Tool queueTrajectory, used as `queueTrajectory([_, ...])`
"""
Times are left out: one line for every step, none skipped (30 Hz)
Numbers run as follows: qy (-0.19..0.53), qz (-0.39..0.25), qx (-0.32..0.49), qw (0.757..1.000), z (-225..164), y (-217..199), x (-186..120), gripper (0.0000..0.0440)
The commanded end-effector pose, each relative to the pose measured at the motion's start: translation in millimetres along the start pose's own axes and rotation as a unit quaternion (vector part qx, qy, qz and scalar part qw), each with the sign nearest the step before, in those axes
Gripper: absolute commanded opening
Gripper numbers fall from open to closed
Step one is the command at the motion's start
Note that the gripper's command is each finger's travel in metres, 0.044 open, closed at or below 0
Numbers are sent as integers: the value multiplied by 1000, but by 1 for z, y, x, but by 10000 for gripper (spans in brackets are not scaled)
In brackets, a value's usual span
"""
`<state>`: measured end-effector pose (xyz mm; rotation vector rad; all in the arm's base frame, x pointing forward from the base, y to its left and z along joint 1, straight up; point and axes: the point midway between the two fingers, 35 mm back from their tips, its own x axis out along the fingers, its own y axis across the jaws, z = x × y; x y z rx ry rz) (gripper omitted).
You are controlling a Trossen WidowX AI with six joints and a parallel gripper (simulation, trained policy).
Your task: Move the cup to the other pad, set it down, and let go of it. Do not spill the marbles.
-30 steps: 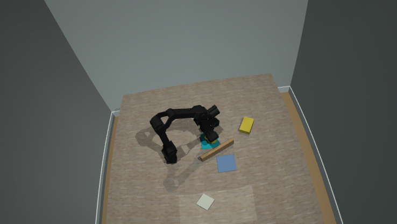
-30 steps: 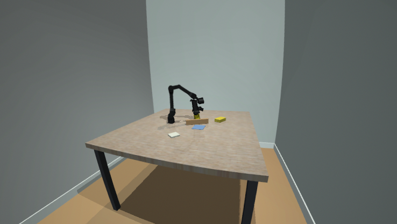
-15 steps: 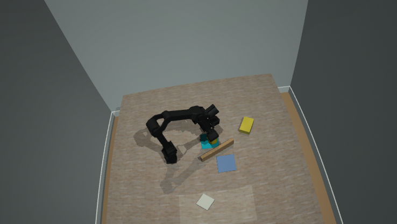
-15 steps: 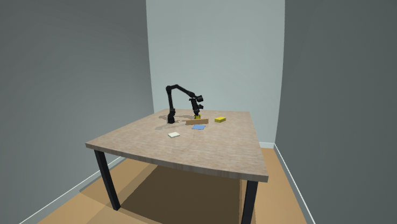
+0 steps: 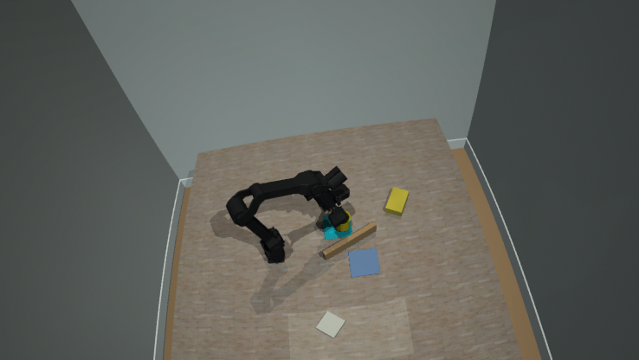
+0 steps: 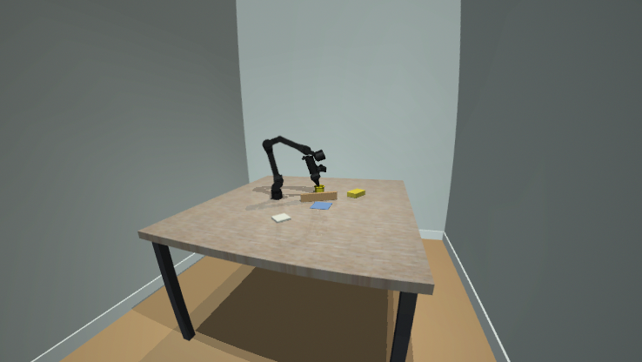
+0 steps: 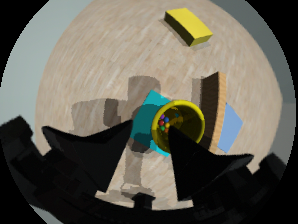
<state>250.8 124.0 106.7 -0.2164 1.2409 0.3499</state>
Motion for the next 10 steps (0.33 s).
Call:
queueTrajectory([-18,7,8,1000,1,0,-13,244])
queueTrajectory([-22,7,10,1000,2,0,-15,249])
queueTrajectory([-26,8,11,1000,3,0,-18,254])
queueTrajectory([-31,9,12,999,4,0,-21,259])
queueTrajectory([-35,9,13,999,4,0,-24,267])
queueTrajectory([-39,9,13,999,5,0,-27,278])
queueTrajectory([-44,10,14,999,6,-1,-30,290])
queueTrajectory([-48,10,15,999,8,-1,-34,304])
queueTrajectory([-53,10,16,998,9,-2,-37,319])
queueTrajectory([-57,10,18,998,10,-2,-40,342])
